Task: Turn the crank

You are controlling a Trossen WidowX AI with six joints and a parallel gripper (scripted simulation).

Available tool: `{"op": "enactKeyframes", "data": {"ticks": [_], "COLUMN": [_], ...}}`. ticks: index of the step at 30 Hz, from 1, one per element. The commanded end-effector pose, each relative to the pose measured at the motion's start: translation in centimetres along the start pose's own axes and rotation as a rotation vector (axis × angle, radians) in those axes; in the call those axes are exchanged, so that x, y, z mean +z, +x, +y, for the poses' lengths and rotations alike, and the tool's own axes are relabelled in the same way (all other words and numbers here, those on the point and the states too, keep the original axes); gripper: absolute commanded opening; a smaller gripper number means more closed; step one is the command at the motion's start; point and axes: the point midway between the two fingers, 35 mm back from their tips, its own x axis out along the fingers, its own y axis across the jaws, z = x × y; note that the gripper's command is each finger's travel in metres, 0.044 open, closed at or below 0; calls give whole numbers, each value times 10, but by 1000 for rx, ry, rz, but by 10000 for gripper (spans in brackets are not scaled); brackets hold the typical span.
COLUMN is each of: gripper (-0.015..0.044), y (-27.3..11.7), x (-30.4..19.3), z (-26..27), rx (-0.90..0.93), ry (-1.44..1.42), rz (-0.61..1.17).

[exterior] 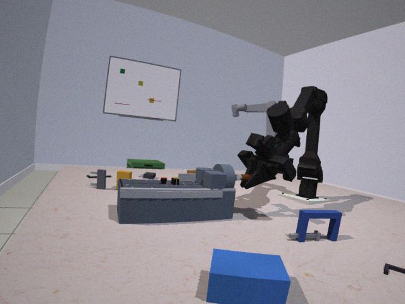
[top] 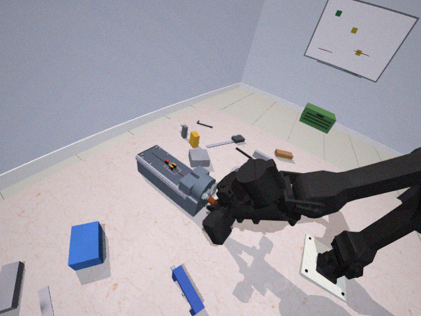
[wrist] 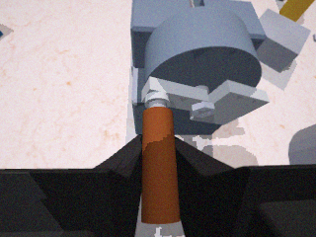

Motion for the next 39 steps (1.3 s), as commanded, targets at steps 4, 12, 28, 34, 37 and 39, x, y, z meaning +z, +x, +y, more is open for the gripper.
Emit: {"op": "enactKeyframes", "data": {"ticks": [4, 12, 28, 34, 37, 39], "gripper": [0, 0, 0, 0, 0, 0], "y": [-9, -13, -16, -16, -15, -15], "x": [8, 13, 15, 15, 15, 14], "z": [-5, -13, -28, -33, -35, -36], "rx": [-1, -1, -2, -2, -2, -3], "ry": [-1, -1, -2, -2, -3, -3], "rz": [-12, -12, -12, -13, -13, -13]}}
